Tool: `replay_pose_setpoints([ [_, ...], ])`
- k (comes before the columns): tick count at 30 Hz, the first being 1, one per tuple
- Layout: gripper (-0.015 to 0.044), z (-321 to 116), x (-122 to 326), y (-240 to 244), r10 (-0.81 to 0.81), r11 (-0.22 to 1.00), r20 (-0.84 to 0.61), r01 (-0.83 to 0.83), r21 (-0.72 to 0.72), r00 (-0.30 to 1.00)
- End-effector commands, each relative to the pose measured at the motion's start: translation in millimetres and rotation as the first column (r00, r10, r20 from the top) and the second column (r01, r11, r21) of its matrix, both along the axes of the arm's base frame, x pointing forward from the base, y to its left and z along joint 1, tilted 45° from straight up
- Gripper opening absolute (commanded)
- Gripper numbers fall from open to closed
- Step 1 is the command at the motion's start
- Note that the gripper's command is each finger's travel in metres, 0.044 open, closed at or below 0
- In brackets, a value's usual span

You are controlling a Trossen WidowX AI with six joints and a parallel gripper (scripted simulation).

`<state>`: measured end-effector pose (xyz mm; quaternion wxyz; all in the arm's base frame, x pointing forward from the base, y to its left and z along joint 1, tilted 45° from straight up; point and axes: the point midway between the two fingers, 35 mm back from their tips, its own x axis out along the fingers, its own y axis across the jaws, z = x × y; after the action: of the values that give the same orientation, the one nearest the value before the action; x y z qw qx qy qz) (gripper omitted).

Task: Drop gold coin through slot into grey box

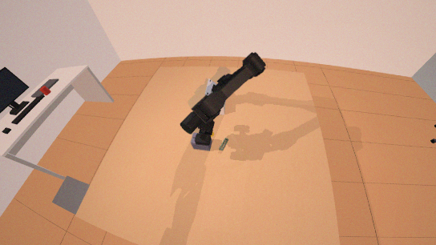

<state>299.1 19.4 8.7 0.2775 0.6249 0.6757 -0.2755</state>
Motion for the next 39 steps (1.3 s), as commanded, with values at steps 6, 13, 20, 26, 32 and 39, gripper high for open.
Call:
replay_pose_setpoints([
  [6, 0.0000, -19.0, 3.8, -18.5, 0.001, 1.000, 0.000, -0.001, -0.001, 1.000],
  [13, 0.0000, -32.3, 4.6, -30.9, 0.002, 1.000, 0.000, -0.002, 0.001, 1.000],
  [20, 0.0000, -31.6, 4.0, -30.1, 0.002, 1.000, -0.002, -0.002, 0.003, 1.000],
  [26, 0.0000, -30.5, 3.8, -29.0, 0.001, 1.000, -0.003, -0.001, 0.003, 1.000],
  [32, 0.0000, -31.3, 4.2, -30.2, 0.002, 1.000, -0.002, -0.002, 0.003, 1.000],
  [39, 0.0000, -33.4, 4.9, -32.9, 0.004, 1.000, 0.000, -0.004, 0.003, 1.000],
])
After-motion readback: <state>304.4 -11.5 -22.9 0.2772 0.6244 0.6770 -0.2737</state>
